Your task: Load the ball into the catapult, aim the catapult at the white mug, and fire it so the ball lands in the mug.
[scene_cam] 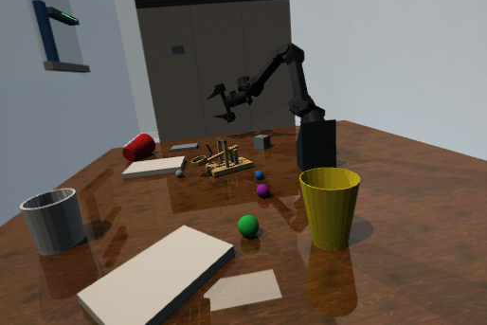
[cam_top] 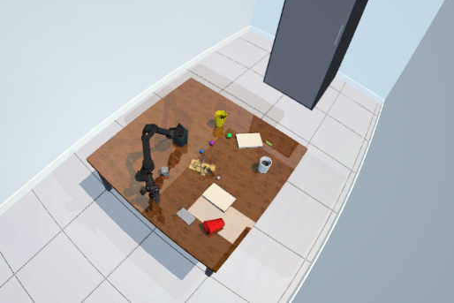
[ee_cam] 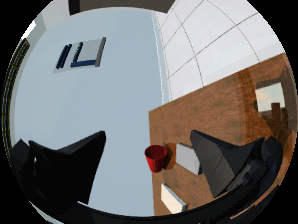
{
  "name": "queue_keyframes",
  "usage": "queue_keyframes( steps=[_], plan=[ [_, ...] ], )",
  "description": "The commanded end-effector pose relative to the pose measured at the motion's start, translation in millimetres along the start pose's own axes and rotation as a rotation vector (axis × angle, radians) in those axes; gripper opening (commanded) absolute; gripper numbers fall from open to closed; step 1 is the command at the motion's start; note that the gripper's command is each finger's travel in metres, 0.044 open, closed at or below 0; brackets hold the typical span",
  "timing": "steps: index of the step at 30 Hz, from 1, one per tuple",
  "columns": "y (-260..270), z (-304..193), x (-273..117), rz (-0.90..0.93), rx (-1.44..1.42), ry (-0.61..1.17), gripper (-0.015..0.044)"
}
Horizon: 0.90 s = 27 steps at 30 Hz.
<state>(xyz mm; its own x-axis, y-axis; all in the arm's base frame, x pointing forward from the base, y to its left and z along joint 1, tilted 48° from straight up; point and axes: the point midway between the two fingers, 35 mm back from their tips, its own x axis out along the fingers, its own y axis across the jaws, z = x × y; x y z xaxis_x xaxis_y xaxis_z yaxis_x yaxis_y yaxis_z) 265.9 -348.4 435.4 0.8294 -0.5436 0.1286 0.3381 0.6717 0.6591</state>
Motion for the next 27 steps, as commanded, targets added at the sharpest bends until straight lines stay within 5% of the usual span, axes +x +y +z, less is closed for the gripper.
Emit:
queue_keyframes(
  steps=[1, 27],
  plan=[
    [-4, -23, 8, -0.036, 0.001, 0.042, 0.044],
    [-27, -192, 23, -0.323, -0.073, 0.437, 0.044]
  ],
)
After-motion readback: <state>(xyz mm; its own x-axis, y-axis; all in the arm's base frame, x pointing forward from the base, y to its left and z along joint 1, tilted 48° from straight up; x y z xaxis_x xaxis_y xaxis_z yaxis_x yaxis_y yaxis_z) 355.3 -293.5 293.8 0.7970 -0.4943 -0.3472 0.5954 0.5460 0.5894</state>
